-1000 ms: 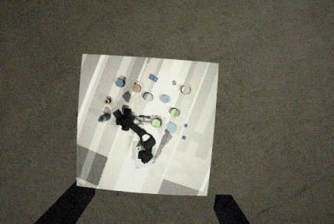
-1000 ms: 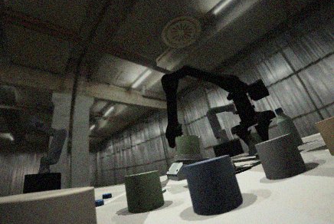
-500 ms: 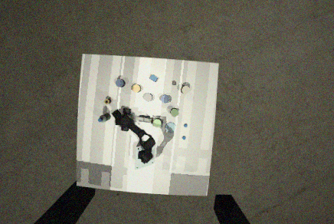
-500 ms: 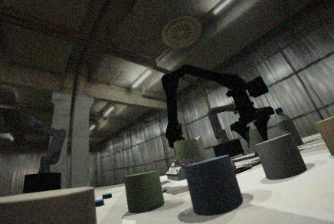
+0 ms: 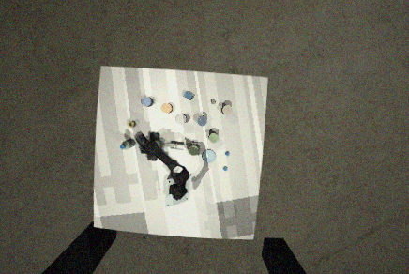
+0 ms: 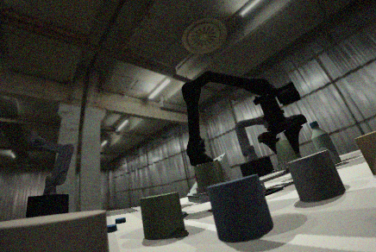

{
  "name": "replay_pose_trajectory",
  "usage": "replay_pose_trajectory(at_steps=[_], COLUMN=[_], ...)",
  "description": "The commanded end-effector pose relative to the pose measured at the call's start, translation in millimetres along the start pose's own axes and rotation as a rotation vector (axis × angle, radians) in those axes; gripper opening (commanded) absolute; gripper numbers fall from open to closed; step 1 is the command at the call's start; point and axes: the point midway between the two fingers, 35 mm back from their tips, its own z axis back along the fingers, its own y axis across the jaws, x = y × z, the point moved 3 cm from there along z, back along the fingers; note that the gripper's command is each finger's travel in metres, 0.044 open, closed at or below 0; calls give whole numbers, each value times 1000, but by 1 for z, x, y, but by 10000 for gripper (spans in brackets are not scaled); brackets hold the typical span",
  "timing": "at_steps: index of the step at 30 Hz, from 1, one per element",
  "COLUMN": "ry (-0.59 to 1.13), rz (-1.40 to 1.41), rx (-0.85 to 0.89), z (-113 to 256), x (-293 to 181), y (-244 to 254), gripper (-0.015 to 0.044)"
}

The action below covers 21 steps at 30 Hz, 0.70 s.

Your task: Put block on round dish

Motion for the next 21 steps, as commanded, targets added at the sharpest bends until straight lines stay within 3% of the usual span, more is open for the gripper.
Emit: replay_pose_trajectory(at_steps=[1,21], ry=[-20,-22], rz=[-13,-12], rx=[-16,-15], z=[13,38], x=[3,3], y=[-4,-4], gripper=[0,0])
